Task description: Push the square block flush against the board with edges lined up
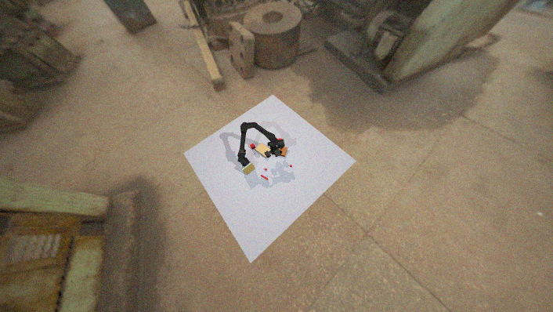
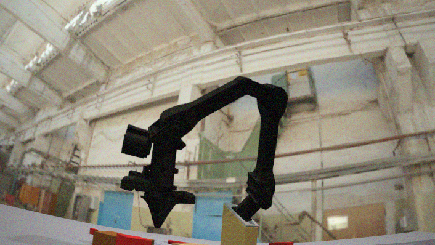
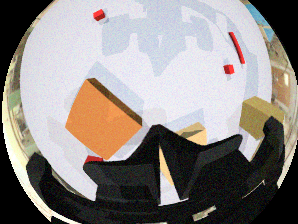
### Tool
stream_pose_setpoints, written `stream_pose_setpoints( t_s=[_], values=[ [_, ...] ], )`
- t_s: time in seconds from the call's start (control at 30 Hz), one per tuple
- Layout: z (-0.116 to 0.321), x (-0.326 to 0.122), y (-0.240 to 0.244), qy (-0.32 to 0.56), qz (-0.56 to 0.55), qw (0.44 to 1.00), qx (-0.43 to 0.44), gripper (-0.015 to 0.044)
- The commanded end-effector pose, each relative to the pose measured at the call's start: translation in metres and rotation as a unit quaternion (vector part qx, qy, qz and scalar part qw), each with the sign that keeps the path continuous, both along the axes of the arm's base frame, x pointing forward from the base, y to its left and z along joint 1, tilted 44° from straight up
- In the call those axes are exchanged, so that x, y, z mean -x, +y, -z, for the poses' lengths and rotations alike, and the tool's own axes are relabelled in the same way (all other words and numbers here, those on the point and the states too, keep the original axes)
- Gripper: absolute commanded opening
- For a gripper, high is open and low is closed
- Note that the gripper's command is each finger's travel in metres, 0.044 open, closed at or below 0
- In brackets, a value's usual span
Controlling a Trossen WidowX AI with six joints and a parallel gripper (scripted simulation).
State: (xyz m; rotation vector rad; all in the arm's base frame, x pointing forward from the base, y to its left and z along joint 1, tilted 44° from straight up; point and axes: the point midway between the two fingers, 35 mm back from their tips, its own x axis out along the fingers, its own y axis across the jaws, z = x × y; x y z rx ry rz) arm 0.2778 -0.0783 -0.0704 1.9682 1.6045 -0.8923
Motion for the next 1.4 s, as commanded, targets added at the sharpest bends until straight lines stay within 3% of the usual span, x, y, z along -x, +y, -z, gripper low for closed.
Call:
stream_pose_setpoints(
  t_s=[0.0,0.67,1.37],
  values=[
    [-0.006,0.003,-0.001,-0.027,-0.026,0.999,0.007,0.0],
    [-0.025,0.043,0.021,-0.255,-0.269,0.928,0.045,0.0],
    [-0.04,0.086,0.047,-0.462,-0.489,0.736,0.08,0.0]
  ],
)
